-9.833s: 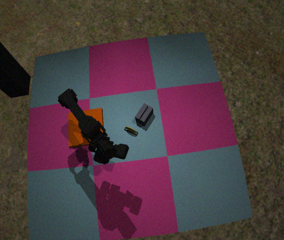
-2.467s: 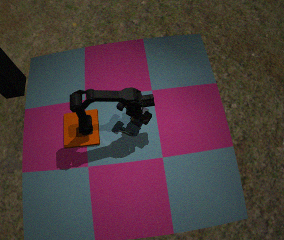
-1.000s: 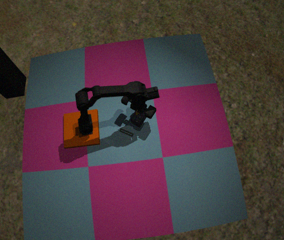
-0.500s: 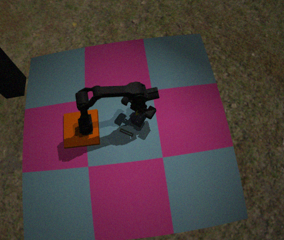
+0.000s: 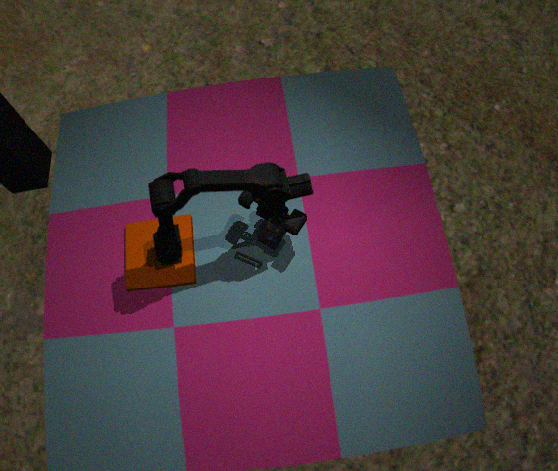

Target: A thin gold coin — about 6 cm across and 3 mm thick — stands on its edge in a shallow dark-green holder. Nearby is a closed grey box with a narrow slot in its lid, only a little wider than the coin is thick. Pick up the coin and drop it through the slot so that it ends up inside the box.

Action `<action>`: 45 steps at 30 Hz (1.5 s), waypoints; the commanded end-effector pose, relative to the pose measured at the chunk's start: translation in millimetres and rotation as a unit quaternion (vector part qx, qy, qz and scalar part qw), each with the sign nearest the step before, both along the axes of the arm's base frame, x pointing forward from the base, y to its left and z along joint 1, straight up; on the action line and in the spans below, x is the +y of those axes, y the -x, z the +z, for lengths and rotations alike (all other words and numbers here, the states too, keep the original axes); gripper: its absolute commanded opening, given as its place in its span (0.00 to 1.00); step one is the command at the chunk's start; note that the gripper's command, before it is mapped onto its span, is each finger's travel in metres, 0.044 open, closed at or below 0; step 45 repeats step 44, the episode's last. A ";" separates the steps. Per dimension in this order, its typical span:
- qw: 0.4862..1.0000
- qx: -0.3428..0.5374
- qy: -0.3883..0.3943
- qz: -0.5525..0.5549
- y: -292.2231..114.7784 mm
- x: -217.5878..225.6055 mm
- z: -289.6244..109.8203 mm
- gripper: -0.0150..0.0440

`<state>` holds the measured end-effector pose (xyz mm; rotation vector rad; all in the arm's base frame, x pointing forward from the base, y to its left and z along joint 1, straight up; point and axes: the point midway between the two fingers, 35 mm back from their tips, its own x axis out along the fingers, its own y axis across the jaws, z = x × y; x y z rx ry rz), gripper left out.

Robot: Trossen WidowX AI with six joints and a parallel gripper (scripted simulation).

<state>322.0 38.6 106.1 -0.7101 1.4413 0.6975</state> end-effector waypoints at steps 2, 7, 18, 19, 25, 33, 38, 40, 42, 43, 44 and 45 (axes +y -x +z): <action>1.000 0.000 0.000 0.002 0.1 0.1 -3.4 0.25; 1.000 0.000 0.000 0.000 0.0 0.0 -3.2 0.34; 1.000 0.000 0.000 0.000 0.0 0.0 -3.2 0.53; 1.000 0.000 0.000 0.000 0.0 0.0 -3.2 0.53; 1.000 0.000 0.000 0.000 0.3 0.0 11.5 0.75; 1.000 0.003 0.000 0.000 4.1 -0.3 51.6 1.00; 1.000 0.003 0.000 0.000 5.4 -0.4 58.8 1.00; 1.000 0.003 0.000 0.000 5.4 -0.4 58.8 1.00; 1.000 0.003 0.000 0.000 5.4 -0.4 58.8 1.00; 1.000 0.003 0.000 0.000 5.4 -0.4 58.8 1.00; 1.000 0.003 0.000 0.000 5.4 -0.4 58.8 1.00; 1.000 0.003 0.000 0.000 5.4 -0.4 58.8 1.00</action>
